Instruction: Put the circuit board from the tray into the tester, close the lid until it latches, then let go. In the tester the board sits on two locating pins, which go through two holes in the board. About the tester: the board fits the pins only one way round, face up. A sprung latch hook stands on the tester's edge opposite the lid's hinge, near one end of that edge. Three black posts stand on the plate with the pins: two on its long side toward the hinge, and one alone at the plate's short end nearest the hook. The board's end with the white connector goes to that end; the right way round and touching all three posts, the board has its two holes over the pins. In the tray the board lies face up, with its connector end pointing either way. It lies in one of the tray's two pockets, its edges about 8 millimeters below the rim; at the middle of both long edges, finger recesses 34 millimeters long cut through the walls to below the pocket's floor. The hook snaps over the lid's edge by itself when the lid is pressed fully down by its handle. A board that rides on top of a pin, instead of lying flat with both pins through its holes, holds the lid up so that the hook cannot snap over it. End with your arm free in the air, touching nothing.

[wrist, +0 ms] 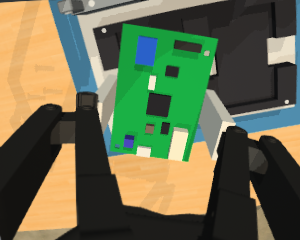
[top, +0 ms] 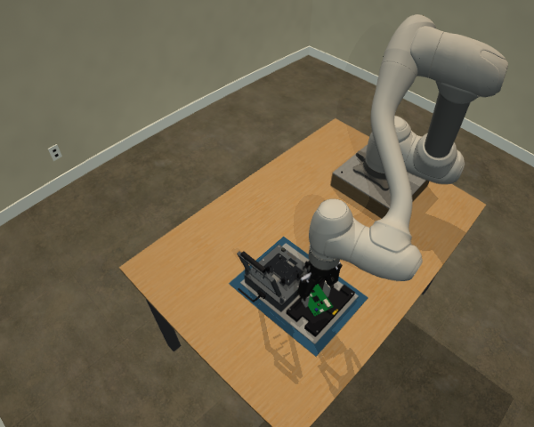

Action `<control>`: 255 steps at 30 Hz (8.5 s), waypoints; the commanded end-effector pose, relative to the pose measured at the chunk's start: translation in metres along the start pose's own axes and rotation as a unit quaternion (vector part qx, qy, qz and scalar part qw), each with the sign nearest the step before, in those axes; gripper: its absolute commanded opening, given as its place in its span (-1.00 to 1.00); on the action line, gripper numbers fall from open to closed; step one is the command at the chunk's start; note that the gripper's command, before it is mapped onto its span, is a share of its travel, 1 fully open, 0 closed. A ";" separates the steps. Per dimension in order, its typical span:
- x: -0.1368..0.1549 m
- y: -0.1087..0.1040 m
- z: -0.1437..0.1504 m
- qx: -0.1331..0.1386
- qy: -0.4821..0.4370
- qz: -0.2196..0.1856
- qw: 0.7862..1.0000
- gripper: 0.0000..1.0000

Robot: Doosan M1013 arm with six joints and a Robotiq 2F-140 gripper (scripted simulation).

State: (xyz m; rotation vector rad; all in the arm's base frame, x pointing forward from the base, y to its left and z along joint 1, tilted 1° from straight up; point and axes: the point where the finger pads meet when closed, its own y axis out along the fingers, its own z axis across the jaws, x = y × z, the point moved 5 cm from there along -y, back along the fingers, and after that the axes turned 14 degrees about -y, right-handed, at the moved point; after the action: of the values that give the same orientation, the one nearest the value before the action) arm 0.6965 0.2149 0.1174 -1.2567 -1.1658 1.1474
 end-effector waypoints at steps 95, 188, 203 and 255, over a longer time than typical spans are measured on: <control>0.000 -0.002 -0.001 0.000 -0.176 -0.001 0.984 -0.09; -0.167 -0.018 0.020 0.000 -0.175 -0.001 0.985 -0.09; -0.173 -0.018 0.021 0.000 -0.175 -0.001 0.985 -0.09; -0.173 -0.018 0.021 0.000 -0.174 -0.001 0.985 -0.09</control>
State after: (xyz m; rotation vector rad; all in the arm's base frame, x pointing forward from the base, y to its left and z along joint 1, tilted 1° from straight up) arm 0.6627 0.0434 0.1349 -1.0793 -1.4198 1.4091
